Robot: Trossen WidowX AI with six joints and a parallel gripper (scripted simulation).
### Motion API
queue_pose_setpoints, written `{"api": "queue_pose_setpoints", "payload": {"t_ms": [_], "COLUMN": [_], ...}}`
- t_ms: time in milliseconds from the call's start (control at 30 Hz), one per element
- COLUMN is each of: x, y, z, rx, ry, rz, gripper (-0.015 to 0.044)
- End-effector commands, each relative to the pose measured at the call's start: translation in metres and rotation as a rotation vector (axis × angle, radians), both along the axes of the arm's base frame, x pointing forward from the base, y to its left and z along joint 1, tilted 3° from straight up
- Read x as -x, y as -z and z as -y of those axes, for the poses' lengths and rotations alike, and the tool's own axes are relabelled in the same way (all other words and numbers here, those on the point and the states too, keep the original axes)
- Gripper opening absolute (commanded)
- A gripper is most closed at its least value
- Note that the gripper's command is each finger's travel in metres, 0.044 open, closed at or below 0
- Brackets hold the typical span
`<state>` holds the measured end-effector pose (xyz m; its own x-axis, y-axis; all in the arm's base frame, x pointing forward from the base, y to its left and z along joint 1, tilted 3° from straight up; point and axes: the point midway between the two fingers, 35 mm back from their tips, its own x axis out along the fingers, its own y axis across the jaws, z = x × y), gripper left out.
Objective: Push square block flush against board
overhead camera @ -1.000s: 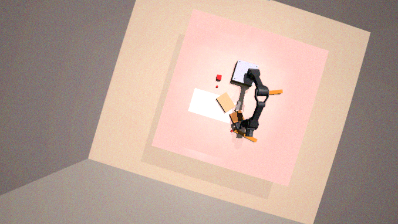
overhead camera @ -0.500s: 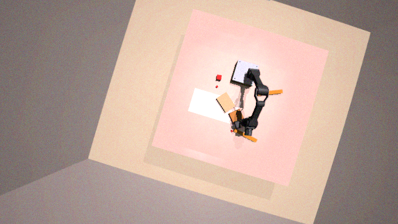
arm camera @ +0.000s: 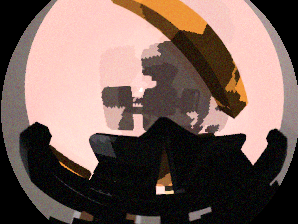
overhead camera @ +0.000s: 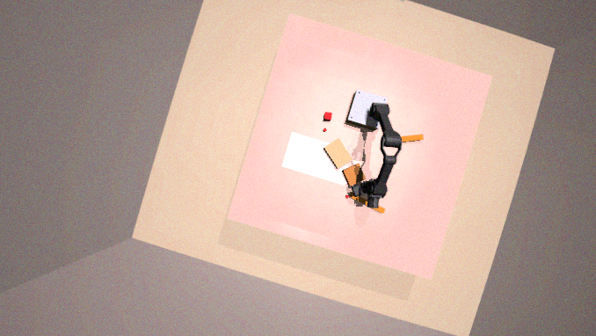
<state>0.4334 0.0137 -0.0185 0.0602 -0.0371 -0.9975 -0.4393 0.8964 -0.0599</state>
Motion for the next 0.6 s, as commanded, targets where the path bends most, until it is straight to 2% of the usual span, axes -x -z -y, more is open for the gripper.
{"api": "queue_pose_setpoints", "payload": {"t_ms": [0,433,567], "x": [-0.006,-0.023,-0.018], "y": [0.003,0.003,-0.04], "z": [-0.002,-0.012,-0.012], "rx": [0.003,0.002,0.001], "ry": [0.004,0.004,0.003], "rz": [-0.007,-0.006,-0.004], "gripper": [0.0,0.0,0.0]}}
